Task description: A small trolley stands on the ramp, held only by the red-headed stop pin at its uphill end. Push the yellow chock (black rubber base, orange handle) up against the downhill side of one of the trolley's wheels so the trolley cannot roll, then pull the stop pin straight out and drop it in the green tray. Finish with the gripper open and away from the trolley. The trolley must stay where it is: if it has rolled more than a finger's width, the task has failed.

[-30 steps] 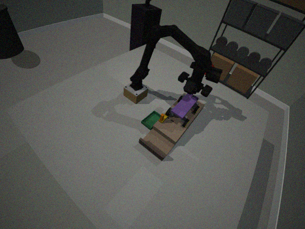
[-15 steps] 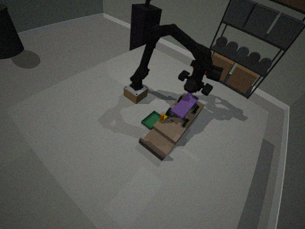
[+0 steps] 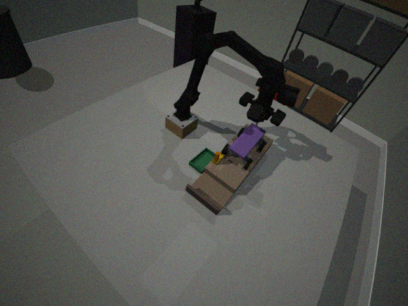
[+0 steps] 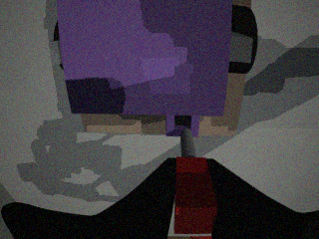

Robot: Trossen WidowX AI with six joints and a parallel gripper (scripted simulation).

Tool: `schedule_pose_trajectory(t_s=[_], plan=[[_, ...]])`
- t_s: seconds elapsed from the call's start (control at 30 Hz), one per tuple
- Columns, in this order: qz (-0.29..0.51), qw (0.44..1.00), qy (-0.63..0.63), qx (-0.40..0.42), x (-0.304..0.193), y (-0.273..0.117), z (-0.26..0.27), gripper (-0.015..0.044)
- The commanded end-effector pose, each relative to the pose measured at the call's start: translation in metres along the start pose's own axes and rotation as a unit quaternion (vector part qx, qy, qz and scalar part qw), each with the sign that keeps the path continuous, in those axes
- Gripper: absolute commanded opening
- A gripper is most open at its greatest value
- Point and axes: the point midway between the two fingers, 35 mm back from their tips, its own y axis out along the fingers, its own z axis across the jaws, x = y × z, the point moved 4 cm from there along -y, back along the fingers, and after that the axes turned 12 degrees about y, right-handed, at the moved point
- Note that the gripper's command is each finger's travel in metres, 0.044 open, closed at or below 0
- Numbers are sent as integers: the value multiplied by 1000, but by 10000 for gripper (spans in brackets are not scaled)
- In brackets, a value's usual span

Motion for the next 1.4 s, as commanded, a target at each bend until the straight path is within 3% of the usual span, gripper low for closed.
schedule_pose_trajectory(t_s=[0.0, 0.7, 1.37], plan=[[4, 1000, -3, 2, -3, -4, 1, 0], [5, 1000, -3, 1, -30, 1, -9, 0], [4, 1000, -2, -2, -16, 5, -78, 0]])
